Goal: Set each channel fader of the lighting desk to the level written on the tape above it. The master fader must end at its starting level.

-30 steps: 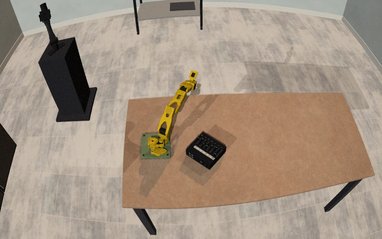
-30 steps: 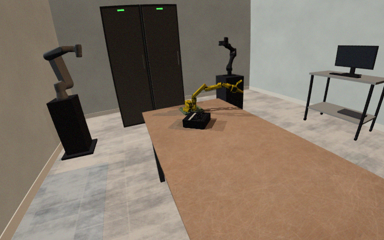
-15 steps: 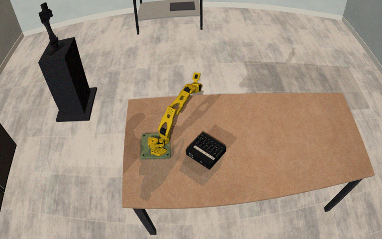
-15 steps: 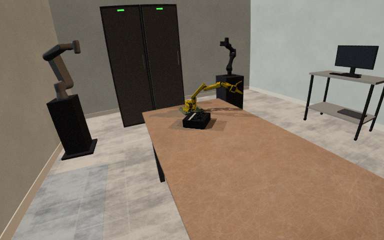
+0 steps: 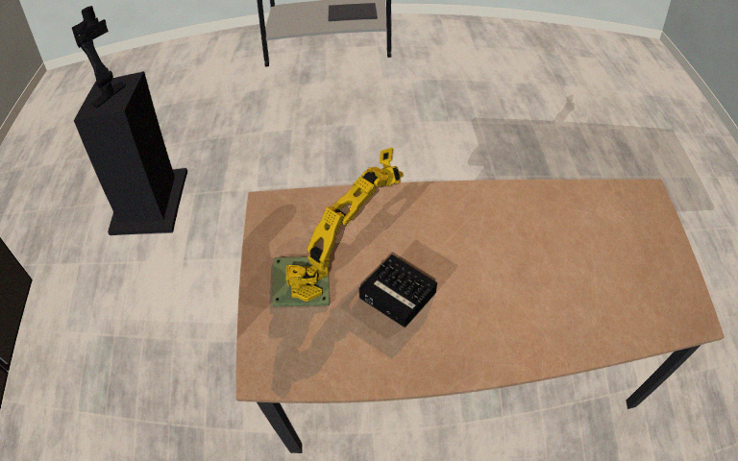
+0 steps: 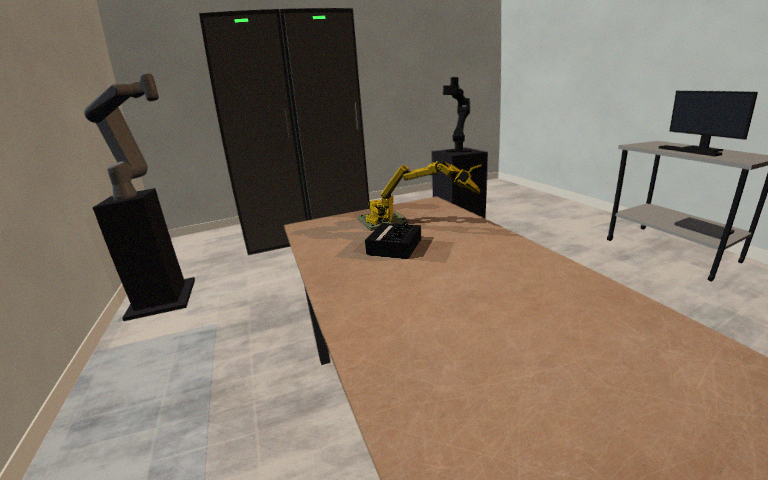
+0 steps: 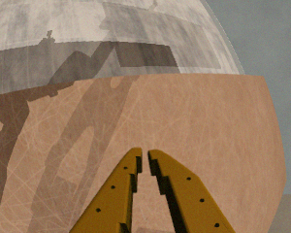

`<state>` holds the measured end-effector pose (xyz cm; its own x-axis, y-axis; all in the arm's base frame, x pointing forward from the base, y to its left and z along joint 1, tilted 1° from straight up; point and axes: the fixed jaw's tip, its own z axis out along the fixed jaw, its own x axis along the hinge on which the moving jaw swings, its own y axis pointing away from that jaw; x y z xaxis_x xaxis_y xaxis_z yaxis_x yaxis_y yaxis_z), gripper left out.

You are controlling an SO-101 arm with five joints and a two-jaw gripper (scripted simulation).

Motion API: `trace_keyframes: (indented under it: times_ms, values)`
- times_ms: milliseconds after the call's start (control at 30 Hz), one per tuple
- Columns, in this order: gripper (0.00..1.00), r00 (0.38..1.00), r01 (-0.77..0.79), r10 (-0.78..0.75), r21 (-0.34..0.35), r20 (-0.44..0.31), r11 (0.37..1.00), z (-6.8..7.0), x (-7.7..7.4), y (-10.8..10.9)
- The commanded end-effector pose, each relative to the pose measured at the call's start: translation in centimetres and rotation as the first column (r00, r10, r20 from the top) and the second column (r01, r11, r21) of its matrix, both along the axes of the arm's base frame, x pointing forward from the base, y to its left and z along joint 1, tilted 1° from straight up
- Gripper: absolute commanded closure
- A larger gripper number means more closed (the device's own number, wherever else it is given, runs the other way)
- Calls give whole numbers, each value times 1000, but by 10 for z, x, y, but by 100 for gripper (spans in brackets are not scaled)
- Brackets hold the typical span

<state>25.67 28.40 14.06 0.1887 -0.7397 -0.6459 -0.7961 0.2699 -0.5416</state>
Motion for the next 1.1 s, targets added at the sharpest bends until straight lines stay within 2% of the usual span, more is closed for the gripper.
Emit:
trace_keyframes:
  times_ms: [0,167,233,467,733,800,1067]
  values:
    - [100,997,-21,28,-94,78,995,3,9,-22]
    - [100,985,-49,87,-240,148,969,2,20,-47]
    - [100,985,-49,87,-240,148,969,2,20,-47]
    - [100,958,-87,199,-452,208,888,2,32,-86]
    - [100,912,-131,355,-673,206,728,2,39,-133]
    - [100,912,-131,355,-673,206,728,2,39,-133]
    - [100,850,-183,512,-841,125,509,2,39,-179]
